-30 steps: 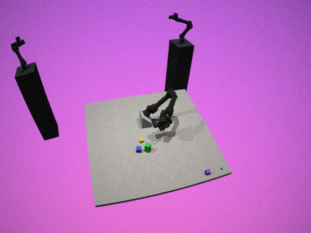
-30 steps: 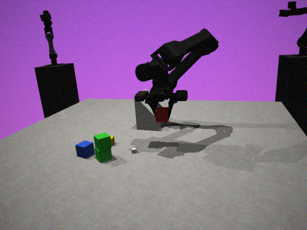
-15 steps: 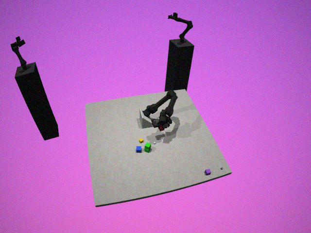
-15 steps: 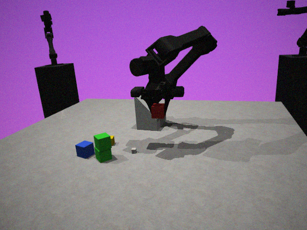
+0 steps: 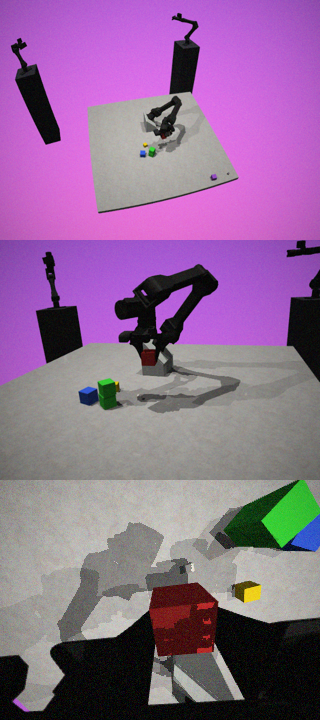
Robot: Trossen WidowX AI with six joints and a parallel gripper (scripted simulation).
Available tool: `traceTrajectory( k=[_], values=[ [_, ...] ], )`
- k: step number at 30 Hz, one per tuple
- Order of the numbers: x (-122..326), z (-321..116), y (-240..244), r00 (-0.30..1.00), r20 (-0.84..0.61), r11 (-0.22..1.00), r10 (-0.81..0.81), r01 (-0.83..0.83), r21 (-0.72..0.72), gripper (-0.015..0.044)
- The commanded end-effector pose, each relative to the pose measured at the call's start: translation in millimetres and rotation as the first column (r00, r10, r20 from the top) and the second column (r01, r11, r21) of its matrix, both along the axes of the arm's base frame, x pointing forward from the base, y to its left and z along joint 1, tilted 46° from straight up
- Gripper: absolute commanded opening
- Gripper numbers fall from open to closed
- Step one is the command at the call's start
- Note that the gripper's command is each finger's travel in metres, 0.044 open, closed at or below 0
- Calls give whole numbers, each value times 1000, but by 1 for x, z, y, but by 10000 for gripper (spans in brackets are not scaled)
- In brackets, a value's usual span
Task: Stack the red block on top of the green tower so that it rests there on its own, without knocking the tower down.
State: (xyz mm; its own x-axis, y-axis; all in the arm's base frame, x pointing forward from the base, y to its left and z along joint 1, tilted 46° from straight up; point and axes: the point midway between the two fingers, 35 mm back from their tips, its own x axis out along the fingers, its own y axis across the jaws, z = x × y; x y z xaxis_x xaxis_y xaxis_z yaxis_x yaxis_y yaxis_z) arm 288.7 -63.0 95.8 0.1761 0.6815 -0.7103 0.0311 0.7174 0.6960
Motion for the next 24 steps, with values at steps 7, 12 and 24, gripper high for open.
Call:
traceTrajectory(
  k=[7,12,24],
  values=[
    [25,-20,-32,1000,8,1000,-6,6,-9,0],
    [36,-33,-47,1000,9,1000,-6,6,-6,0],
    [58,-69,-81,1000,12,1000,-5,5,1,0]
  ],
)
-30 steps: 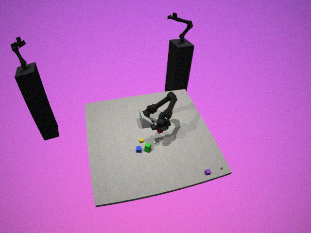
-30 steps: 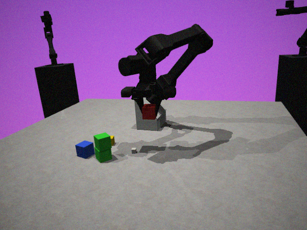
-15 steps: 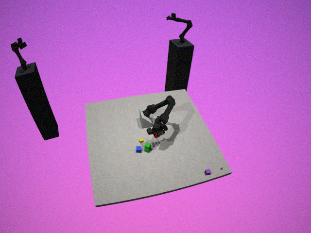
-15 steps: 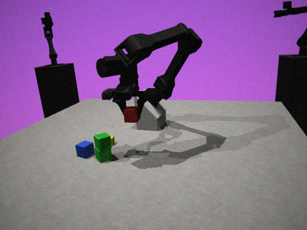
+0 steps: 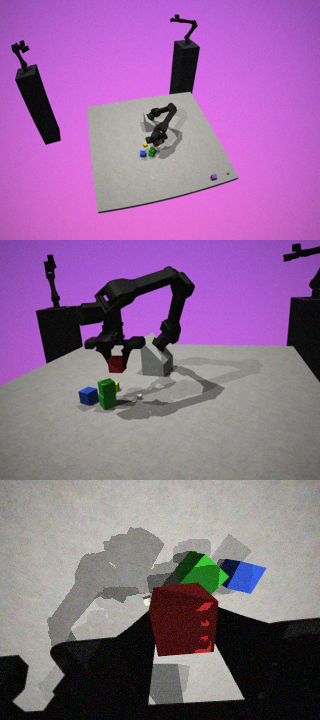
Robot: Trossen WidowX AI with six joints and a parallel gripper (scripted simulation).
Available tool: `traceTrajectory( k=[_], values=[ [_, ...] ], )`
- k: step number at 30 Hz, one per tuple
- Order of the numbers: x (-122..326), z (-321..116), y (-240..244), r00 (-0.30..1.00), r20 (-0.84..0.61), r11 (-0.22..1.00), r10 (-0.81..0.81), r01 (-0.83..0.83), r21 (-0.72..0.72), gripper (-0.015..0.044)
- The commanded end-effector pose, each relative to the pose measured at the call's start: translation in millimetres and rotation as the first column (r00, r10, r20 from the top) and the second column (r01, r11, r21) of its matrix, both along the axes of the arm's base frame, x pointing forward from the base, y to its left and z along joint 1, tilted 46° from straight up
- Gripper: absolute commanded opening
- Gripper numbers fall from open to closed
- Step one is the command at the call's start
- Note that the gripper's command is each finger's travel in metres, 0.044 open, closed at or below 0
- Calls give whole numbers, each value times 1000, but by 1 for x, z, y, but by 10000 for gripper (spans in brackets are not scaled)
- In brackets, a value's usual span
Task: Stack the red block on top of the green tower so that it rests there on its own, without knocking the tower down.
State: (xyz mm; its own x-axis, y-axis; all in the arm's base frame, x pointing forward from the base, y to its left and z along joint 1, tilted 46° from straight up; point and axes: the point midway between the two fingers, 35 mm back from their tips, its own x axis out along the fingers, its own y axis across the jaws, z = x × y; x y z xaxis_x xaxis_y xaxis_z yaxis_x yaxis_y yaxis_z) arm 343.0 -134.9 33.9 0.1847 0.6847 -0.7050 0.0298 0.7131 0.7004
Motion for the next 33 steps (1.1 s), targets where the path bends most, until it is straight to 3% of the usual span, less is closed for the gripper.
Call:
traceTrajectory(
  k=[1,11,33],
  values=[
    [5,-10,-12,1000,5,1000,0,0,-4,0],
    [13,-31,-28,1000,8,1000,0,-1,1,0],
    [19,-52,-7,1000,8,1000,1,-1,2,0]
  ],
)
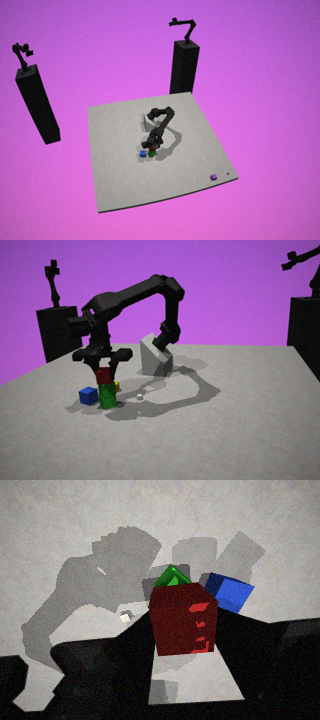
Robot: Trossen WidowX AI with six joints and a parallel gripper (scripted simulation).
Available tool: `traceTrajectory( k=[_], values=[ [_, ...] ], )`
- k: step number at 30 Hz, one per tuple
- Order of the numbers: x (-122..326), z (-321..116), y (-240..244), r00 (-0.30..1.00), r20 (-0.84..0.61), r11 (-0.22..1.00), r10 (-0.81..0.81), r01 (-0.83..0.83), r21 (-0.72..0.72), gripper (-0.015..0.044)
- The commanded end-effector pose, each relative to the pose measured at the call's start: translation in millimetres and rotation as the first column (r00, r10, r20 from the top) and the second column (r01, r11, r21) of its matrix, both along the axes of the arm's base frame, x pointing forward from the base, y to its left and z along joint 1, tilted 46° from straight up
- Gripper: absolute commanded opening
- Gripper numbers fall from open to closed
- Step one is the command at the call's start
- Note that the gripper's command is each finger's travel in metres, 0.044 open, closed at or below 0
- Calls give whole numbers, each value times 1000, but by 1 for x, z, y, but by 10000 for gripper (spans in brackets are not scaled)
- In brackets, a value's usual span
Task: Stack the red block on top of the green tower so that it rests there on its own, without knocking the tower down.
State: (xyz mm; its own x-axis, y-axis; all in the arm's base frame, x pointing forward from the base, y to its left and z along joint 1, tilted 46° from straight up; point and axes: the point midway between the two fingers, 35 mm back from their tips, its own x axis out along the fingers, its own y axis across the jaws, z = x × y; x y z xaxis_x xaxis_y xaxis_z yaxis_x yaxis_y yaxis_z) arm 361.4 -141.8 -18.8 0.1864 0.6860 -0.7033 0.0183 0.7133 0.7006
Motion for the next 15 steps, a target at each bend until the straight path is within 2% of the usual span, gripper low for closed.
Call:
traceTrajectory(
  k=[1,8,15],
  values=[
    [0,0,0,1000,-1,1000,-7,7,2,0],
    [-1,5,-5,1000,-1,1000,-7,7,2,0],
    [-1,1,0,1000,-5,1000,-2,2,4,184]
  ],
)
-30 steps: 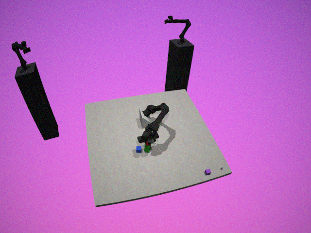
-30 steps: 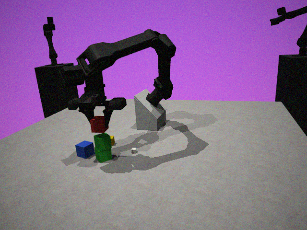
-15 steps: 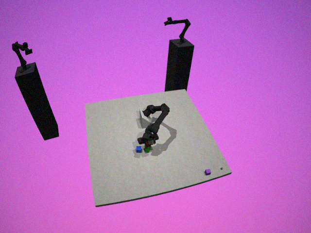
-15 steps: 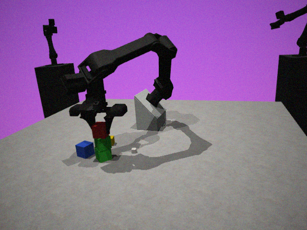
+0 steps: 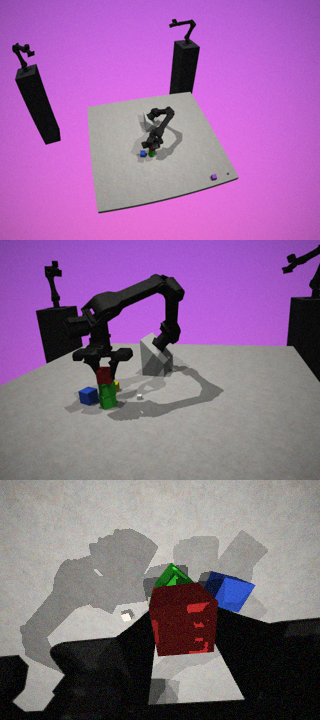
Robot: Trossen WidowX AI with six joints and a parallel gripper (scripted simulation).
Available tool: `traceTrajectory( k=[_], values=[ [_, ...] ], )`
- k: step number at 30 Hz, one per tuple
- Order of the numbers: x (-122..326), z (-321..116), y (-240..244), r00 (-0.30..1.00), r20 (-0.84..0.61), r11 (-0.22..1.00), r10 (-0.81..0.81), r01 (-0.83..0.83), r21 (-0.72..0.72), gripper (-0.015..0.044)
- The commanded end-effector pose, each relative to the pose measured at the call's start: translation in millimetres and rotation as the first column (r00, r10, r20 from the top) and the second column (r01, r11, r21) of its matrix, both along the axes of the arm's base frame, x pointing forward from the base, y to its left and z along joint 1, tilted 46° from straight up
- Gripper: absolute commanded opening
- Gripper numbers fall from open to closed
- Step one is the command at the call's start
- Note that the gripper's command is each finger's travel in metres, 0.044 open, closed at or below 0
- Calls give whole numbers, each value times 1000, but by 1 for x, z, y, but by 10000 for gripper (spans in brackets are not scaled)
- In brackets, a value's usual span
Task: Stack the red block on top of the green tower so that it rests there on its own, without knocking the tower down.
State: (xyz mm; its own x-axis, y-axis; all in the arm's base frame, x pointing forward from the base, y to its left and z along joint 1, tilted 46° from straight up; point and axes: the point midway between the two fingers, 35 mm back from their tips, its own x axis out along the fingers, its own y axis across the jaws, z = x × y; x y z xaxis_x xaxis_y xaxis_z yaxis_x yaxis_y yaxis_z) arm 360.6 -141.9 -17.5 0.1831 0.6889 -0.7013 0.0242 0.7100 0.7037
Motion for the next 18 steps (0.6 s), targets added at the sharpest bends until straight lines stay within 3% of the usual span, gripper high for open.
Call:
traceTrajectory(
  k=[1,10,18],
  values=[
    [0,0,0,1000,1,1000,-1,1,-1,210],
    [0,0,0,1000,1,1000,-1,1,-1,440],
    [0,0,0,1000,1,1000,-1,1,-1,440]
  ],
)
